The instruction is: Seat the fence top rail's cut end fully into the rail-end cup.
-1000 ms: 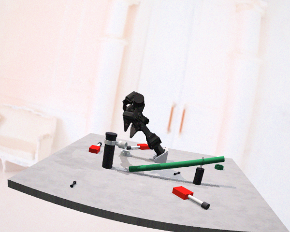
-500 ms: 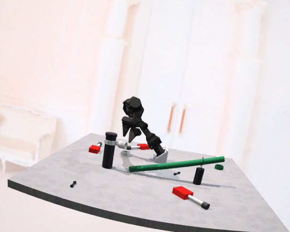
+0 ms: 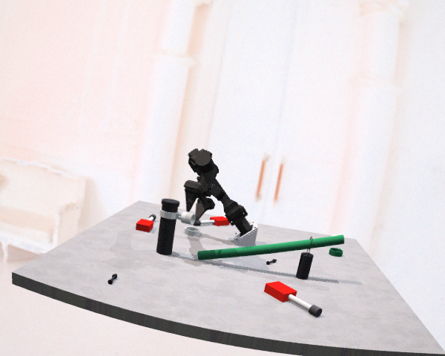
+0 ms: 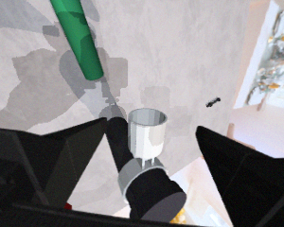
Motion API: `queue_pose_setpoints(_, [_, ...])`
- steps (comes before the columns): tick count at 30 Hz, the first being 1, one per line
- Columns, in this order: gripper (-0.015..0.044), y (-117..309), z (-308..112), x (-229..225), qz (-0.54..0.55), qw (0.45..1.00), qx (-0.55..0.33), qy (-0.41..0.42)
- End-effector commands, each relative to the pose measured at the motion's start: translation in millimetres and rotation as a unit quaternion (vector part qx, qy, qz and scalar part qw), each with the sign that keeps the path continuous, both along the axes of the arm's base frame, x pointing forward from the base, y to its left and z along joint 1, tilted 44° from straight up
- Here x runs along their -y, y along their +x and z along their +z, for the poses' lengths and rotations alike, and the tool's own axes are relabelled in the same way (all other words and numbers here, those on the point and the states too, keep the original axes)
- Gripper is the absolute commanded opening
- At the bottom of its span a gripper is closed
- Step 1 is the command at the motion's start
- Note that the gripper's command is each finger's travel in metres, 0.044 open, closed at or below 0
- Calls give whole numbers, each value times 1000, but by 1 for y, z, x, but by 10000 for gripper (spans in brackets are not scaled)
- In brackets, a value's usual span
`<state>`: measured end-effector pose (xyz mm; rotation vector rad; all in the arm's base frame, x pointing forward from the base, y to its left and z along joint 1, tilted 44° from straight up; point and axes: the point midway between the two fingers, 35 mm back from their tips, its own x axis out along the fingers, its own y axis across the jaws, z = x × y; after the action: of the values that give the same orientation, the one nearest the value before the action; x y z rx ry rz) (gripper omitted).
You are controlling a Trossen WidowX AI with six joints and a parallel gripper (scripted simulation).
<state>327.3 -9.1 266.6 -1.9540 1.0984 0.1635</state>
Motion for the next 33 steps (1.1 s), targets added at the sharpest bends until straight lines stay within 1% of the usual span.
queue_pose_setpoints(1, [440,4,-5,4,1,1000,-4,0])
queue_pose_setpoints(26, [440,25,-21,31,2,1000,1,-4])
queue_pose_setpoints(33, [256,25,-21,31,2,1000,1,-4])
